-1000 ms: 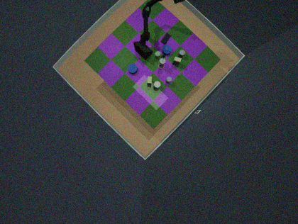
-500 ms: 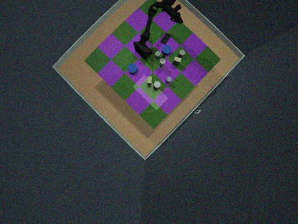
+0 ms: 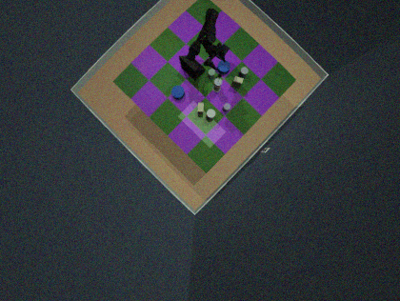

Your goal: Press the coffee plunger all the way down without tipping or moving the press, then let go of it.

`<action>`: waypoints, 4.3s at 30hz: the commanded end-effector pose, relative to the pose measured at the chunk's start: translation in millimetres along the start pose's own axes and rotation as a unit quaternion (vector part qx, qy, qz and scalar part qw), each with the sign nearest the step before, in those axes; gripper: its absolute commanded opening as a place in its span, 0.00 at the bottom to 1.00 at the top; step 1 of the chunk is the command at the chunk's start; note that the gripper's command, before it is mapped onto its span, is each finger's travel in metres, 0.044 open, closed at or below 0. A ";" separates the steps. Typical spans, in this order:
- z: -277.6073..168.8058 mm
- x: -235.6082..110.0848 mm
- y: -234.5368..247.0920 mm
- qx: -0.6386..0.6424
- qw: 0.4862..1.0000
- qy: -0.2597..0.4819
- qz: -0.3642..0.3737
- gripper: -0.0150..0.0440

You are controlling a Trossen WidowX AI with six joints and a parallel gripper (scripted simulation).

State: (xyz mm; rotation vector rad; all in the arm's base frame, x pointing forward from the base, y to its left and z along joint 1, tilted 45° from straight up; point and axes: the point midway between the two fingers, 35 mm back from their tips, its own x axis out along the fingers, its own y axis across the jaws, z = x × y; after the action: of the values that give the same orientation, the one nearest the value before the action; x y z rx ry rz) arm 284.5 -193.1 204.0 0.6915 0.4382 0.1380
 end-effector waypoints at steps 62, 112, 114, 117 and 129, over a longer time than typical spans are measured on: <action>-69.2 68.0 -7.2 0.036 0.999 0.007 0.016 0.46; -130.2 116.7 -4.5 0.036 0.999 0.007 0.015 0.46; -132.1 119.1 -3.9 0.037 0.999 0.007 0.015 0.46; -134.0 123.1 -3.0 0.037 0.999 0.006 0.016 0.46; -131.0 131.3 -3.5 0.037 0.999 0.006 0.017 0.46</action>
State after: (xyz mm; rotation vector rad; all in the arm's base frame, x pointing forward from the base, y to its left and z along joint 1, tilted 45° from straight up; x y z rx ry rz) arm 346.3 -96.8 79.9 0.7339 0.3935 0.1317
